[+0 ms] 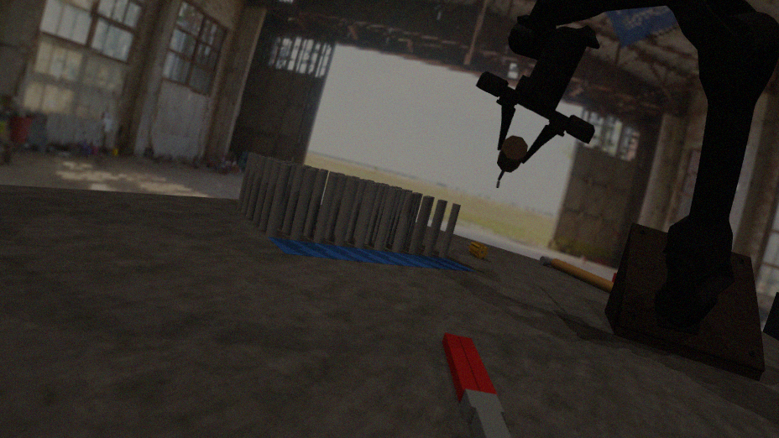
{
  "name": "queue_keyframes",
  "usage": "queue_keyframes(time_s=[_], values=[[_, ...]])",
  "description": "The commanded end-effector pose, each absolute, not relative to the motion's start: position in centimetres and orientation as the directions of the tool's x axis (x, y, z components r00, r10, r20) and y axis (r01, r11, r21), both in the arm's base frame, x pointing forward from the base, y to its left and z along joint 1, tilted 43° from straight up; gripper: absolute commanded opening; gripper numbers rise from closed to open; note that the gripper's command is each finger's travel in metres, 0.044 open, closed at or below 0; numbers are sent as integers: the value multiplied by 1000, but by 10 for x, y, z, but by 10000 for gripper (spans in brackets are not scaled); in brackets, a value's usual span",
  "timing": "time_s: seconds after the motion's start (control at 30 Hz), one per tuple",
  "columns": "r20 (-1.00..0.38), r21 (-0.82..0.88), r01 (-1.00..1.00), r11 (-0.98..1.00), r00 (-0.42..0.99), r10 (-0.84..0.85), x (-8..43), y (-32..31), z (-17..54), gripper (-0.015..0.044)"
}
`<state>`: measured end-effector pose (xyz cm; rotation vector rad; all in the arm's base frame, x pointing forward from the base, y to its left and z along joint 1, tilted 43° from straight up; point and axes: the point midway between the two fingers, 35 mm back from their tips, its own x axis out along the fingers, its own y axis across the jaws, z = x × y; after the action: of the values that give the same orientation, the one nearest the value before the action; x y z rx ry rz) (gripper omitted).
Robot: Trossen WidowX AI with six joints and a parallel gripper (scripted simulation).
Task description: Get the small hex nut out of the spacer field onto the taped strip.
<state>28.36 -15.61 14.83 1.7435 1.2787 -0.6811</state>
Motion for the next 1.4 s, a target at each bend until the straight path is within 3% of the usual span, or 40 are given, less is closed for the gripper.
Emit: queue_keyframes(time_s=[0.0,0.67,1.37], values=[[-787,414,910,-29,374,491,285,-142,162,0],[-625,771,521,367,504,597,277,-62,214,0],[-637,764,510,396,494,592,290,-30,176,0]])
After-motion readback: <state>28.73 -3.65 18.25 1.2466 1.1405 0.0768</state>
